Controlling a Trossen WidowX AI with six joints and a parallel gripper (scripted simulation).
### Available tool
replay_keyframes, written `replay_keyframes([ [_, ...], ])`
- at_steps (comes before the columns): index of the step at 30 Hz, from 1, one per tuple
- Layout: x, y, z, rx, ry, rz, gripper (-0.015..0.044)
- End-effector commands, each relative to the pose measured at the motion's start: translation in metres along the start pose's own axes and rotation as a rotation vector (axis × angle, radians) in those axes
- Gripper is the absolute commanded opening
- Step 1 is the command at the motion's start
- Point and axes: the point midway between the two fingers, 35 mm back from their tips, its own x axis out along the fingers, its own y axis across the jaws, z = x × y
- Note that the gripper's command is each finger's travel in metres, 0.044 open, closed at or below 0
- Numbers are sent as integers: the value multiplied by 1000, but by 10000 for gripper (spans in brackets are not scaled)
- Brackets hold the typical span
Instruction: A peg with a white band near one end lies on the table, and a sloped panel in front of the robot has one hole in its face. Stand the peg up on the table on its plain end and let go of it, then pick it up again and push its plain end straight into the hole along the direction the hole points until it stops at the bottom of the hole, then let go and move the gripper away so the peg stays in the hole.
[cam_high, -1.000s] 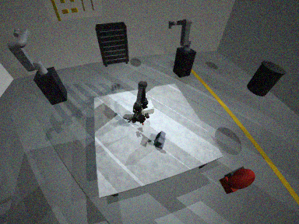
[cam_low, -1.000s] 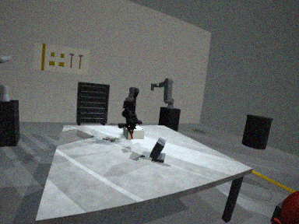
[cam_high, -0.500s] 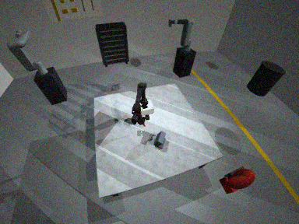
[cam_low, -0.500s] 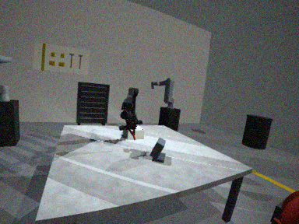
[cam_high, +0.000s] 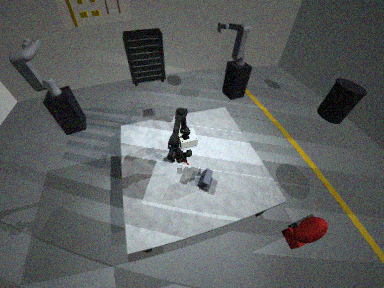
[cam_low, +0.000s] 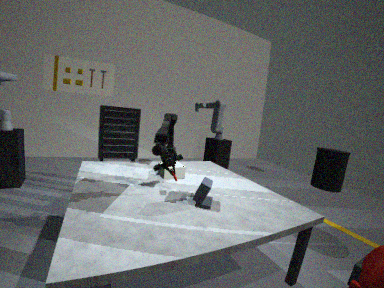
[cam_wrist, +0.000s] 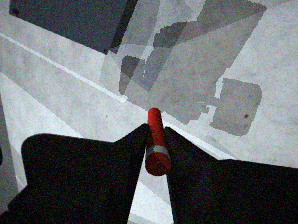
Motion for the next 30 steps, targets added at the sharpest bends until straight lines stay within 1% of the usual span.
replay_keyframes([
  [1,0,2,8,29,-19,34,0],
  [30,7,10,44,275,-81,314,0],
])
